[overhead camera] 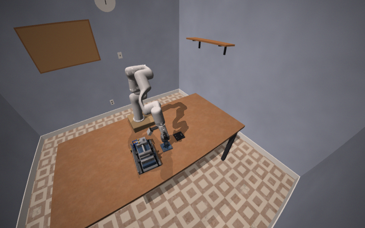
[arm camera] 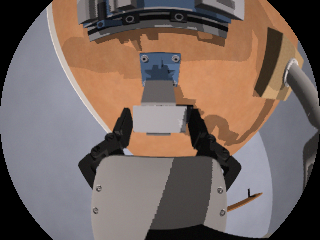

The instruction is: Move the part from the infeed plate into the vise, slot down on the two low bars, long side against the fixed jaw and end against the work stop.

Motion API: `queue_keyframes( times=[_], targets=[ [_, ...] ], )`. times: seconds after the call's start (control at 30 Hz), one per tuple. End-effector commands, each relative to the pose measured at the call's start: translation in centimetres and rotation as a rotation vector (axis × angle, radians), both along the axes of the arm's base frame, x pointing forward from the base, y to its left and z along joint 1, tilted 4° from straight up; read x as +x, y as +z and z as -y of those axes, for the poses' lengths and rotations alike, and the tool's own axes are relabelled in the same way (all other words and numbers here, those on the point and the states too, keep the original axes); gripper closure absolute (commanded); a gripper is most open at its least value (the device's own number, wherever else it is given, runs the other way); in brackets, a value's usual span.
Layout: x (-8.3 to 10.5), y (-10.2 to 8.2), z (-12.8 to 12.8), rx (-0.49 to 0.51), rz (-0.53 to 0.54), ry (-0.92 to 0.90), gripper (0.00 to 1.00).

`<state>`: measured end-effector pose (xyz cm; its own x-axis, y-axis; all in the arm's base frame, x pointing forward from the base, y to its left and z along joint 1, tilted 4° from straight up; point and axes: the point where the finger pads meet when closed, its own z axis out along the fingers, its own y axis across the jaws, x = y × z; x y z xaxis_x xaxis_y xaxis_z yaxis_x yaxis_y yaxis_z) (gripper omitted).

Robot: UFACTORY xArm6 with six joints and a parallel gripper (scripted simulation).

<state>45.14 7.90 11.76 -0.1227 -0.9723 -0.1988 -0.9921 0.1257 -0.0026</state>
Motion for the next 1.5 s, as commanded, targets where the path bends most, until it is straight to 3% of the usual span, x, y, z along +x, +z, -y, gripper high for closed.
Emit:
queue_keyframes(
  times=[0.0,1.47],
  targets=[
    [0.13,0.17,-0.06,-0.042,-0.002,-0.001,0.11],
    [0.19,0.14,-0.51,-0.440,-0.053,-0.002,0.11]
  ],
)
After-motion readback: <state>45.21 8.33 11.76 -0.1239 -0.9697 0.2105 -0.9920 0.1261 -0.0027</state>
